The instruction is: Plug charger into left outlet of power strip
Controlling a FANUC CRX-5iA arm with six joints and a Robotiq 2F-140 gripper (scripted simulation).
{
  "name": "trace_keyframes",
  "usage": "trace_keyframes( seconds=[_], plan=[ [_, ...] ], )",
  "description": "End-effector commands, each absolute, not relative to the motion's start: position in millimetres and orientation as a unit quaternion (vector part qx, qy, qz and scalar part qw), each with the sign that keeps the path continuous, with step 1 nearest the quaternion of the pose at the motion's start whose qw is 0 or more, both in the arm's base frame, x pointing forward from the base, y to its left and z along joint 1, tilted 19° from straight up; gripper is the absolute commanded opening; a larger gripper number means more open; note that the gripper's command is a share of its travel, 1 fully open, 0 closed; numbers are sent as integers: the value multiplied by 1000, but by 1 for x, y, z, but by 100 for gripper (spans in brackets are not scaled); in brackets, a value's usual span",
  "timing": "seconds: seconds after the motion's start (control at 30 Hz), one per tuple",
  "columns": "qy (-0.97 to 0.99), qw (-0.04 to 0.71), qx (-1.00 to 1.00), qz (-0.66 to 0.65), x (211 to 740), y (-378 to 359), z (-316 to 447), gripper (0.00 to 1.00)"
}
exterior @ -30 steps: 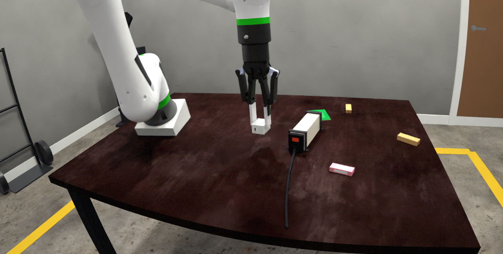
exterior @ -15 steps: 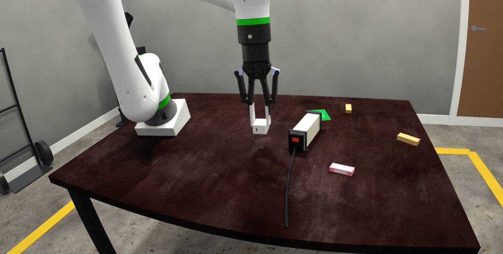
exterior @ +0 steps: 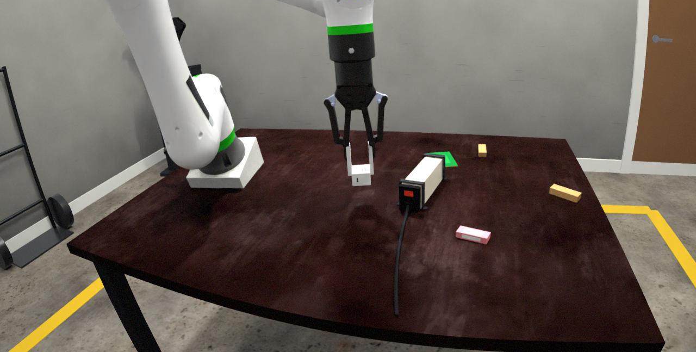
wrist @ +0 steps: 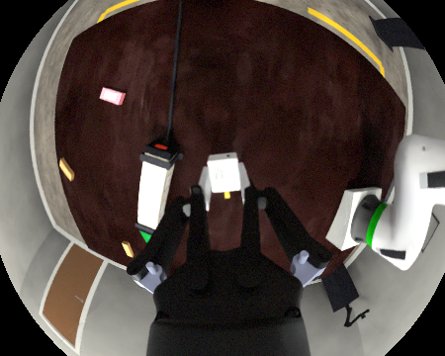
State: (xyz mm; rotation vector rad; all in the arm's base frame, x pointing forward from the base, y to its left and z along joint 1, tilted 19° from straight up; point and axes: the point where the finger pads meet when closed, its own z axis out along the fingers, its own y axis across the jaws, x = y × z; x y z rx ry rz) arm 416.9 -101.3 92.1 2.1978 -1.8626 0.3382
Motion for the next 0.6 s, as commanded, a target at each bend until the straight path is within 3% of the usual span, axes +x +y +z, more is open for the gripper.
trace_keyframes(
  seconds=[0.0,0.57],
  plan=[
    [-618,122,769,112,417,-101,93,10],
    [-506,137,846,94,417,-101,93,10]
  ],
)
